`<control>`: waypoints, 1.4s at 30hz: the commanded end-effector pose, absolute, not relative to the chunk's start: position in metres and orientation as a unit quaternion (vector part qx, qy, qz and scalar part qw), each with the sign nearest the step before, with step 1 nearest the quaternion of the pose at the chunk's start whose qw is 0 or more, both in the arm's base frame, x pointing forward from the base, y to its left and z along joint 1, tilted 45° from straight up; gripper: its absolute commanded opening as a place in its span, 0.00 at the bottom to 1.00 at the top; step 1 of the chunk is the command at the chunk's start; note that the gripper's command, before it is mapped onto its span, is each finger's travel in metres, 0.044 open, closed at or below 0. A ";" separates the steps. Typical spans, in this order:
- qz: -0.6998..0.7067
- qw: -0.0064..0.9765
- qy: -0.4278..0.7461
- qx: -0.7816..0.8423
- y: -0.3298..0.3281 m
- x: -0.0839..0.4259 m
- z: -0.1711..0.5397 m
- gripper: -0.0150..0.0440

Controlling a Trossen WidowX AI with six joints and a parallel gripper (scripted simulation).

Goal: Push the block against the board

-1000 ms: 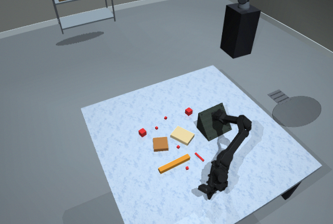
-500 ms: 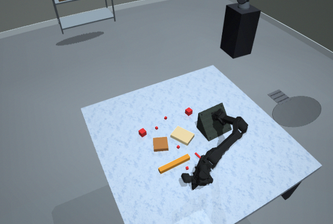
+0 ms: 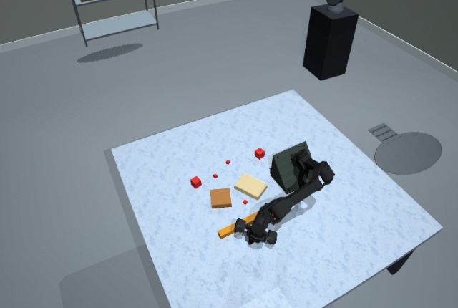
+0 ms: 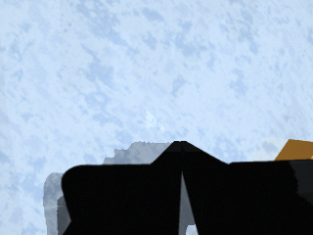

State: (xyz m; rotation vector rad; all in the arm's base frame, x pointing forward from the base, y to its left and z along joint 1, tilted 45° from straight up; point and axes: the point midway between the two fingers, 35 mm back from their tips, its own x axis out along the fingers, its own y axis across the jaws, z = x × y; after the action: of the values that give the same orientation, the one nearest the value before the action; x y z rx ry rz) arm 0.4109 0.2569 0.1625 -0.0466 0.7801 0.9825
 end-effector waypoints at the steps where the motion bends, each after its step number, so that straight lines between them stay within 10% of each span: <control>1: 0.432 0.800 0.416 0.020 0.239 0.414 0.141 0.25; 42: 0.064 0.563 0.708 0.421 0.078 0.375 0.017 0.25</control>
State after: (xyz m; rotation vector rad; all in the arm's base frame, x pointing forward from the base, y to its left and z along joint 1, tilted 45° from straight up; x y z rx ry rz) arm 0.3824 0.0884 0.0259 0.9005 1.6102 0.2237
